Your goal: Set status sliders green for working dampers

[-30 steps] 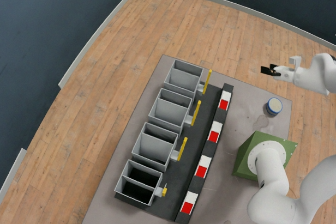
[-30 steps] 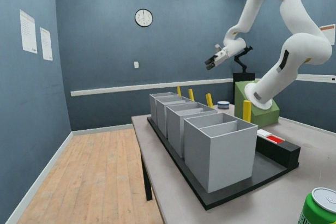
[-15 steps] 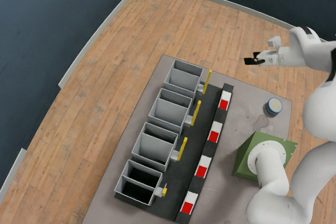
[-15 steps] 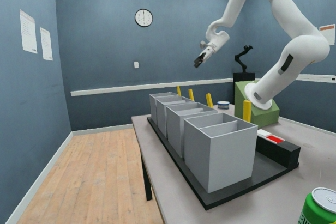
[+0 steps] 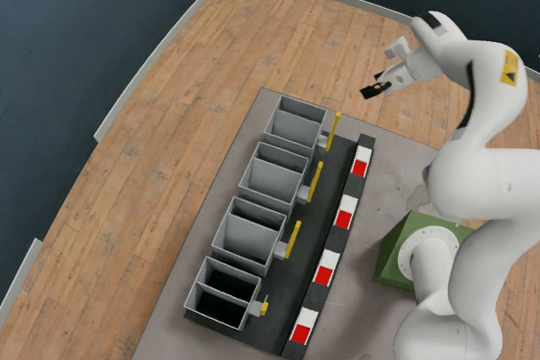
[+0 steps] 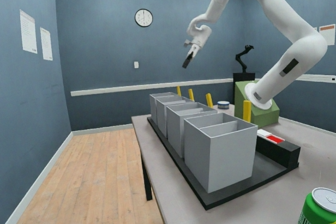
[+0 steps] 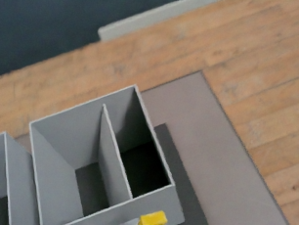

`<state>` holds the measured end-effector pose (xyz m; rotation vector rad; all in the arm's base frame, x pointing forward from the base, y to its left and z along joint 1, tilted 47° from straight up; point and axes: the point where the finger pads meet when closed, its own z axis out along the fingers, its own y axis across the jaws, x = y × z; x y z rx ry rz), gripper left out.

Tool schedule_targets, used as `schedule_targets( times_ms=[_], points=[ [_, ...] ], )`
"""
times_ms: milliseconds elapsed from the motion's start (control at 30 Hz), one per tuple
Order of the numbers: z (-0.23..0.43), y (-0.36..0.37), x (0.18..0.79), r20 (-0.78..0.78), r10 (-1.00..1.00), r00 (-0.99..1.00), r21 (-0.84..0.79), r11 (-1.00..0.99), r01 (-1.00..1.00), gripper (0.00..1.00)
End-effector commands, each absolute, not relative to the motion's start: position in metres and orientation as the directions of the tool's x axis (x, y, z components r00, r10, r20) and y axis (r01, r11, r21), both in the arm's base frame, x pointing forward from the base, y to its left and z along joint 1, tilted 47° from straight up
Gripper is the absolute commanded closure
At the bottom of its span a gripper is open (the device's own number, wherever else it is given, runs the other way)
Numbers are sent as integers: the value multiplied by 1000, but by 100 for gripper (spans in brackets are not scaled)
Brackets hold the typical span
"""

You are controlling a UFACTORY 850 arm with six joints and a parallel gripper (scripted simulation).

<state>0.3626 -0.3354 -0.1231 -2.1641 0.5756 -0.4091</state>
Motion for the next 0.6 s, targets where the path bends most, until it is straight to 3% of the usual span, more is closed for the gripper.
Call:
schedule_targets(
  times_ms=[0,567],
  points=[
    [-122,-322,402,73,-409,910,-798,-571,-192,0],
    [-116,-260,491,16,-63,998,-764,-645,-28,0]
  ],
)
